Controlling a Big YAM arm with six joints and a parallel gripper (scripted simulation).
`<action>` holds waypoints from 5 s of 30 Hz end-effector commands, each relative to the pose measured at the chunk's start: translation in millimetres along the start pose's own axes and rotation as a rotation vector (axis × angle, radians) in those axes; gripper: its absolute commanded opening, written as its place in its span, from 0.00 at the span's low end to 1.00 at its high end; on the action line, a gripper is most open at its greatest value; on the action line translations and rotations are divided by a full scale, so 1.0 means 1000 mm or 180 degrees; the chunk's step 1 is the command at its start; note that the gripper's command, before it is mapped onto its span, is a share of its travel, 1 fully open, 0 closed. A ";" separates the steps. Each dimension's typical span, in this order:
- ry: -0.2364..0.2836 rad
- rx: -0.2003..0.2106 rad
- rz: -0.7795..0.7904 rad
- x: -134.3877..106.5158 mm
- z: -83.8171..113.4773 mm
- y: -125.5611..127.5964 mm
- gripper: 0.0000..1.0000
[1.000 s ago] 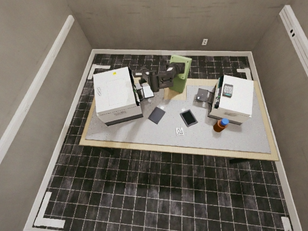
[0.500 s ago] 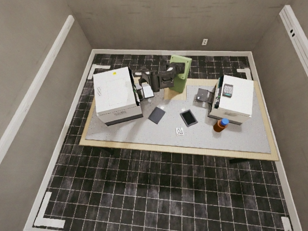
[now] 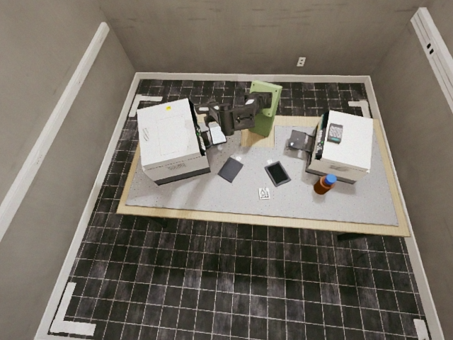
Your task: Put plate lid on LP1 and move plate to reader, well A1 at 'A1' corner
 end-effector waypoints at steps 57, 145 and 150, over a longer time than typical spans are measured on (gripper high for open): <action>0.0018 -0.0007 0.0021 -0.001 -0.027 0.003 1.00; -0.0016 0.0080 0.0074 0.002 -0.051 0.013 1.00; -0.0050 0.0044 0.0005 0.004 -0.049 0.004 1.00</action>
Point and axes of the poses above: the point where the finger pads meet when closed, its own z axis back along the fingers, its own y axis across the jaws, x = y × z, the point moved 6 cm from there along z, back along the fingers, and after that the axes turned 3 degrees about z, right-handed, at the moved point
